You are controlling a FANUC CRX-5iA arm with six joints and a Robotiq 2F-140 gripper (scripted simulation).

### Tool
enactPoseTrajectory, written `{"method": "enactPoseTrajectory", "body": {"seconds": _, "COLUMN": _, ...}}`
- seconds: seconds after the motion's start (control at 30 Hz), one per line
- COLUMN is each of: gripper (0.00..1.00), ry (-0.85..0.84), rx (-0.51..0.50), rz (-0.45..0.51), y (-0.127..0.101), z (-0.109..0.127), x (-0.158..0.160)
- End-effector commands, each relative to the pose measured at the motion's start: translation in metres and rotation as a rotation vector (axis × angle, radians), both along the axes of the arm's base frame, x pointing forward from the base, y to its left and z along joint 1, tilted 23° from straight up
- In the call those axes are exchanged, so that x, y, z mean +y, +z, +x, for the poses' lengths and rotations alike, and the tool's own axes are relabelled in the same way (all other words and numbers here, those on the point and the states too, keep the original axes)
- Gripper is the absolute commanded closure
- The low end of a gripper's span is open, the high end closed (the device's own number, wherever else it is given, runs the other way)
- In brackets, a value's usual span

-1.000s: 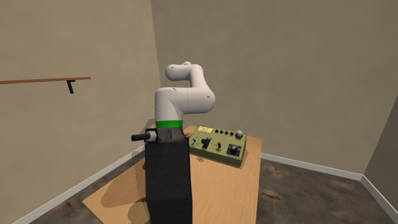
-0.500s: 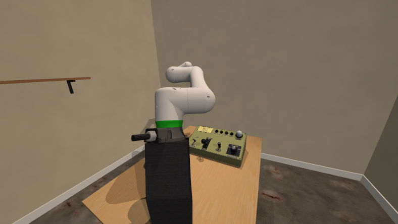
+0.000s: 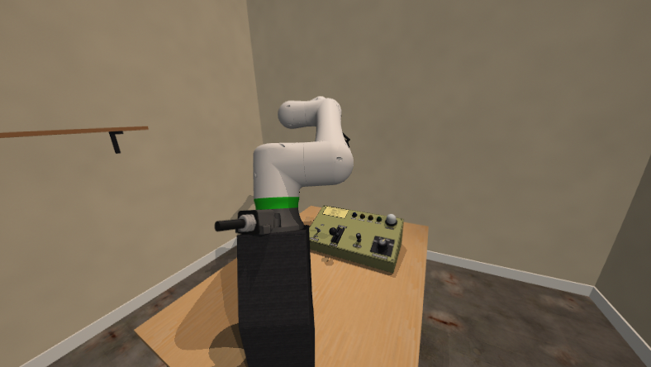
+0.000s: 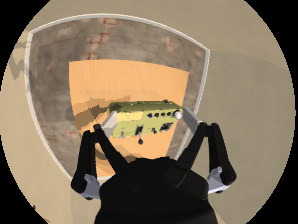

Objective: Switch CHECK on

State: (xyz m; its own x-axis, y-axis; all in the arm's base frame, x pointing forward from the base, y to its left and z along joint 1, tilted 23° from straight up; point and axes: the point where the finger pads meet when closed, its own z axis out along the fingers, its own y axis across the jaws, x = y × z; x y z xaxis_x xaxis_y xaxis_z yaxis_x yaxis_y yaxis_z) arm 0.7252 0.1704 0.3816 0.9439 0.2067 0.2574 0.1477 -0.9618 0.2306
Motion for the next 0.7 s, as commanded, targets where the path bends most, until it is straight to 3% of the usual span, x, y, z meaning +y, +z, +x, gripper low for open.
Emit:
{"method": "enactPoseTrajectory", "body": {"seconds": 0.0, "gripper": 0.00, "ry": -0.005, "rx": 0.005, "rz": 0.018, "y": -0.004, "z": -0.009, "x": -0.018}}
{"method": "enactPoseTrajectory", "body": {"seconds": 0.07, "gripper": 0.00, "ry": -0.017, "rx": 0.033, "rz": 0.031, "y": -0.010, "z": -0.022, "x": -0.036}}
{"method": "enactPoseTrajectory", "body": {"seconds": 0.17, "gripper": 0.00, "ry": -0.017, "rx": 0.033, "rz": 0.031, "y": -0.010, "z": -0.022, "x": -0.036}}
{"method": "enactPoseTrajectory", "body": {"seconds": 0.2, "gripper": 0.00, "ry": -0.030, "rx": 0.062, "rz": 0.046, "y": -0.018, "z": -0.037, "x": -0.053}}
{"method": "enactPoseTrajectory", "body": {"seconds": 0.27, "gripper": 0.00, "ry": -0.030, "rx": 0.062, "rz": 0.046, "y": -0.018, "z": -0.037, "x": -0.053}}
{"method": "enactPoseTrajectory", "body": {"seconds": 0.3, "gripper": 0.00, "ry": -0.044, "rx": 0.090, "rz": 0.062, "y": -0.025, "z": -0.054, "x": -0.070}}
{"method": "enactPoseTrajectory", "body": {"seconds": 0.37, "gripper": 0.00, "ry": -0.044, "rx": 0.090, "rz": 0.062, "y": -0.025, "z": -0.054, "x": -0.070}}
{"method": "enactPoseTrajectory", "body": {"seconds": 0.4, "gripper": 0.00, "ry": -0.059, "rx": 0.118, "rz": 0.078, "y": -0.034, "z": -0.073, "x": -0.086}}
{"method": "enactPoseTrajectory", "body": {"seconds": 0.43, "gripper": 0.00, "ry": -0.059, "rx": 0.118, "rz": 0.078, "y": -0.034, "z": -0.073, "x": -0.086}}
{"method": "enactPoseTrajectory", "body": {"seconds": 0.47, "gripper": 0.00, "ry": -0.075, "rx": 0.145, "rz": 0.096, "y": -0.044, "z": -0.093, "x": -0.102}}
{"method": "enactPoseTrajectory", "body": {"seconds": 0.53, "gripper": 0.00, "ry": -0.075, "rx": 0.145, "rz": 0.096, "y": -0.044, "z": -0.093, "x": -0.102}}
{"method": "enactPoseTrajectory", "body": {"seconds": 0.57, "gripper": 0.00, "ry": -0.092, "rx": 0.171, "rz": 0.115, "y": -0.054, "z": -0.114, "x": -0.117}}
{"method": "enactPoseTrajectory", "body": {"seconds": 0.63, "gripper": 0.00, "ry": -0.092, "rx": 0.171, "rz": 0.115, "y": -0.054, "z": -0.114, "x": -0.117}}
{"method": "enactPoseTrajectory", "body": {"seconds": 0.67, "gripper": 0.00, "ry": -0.110, "rx": 0.197, "rz": 0.134, "y": -0.065, "z": -0.136, "x": -0.130}}
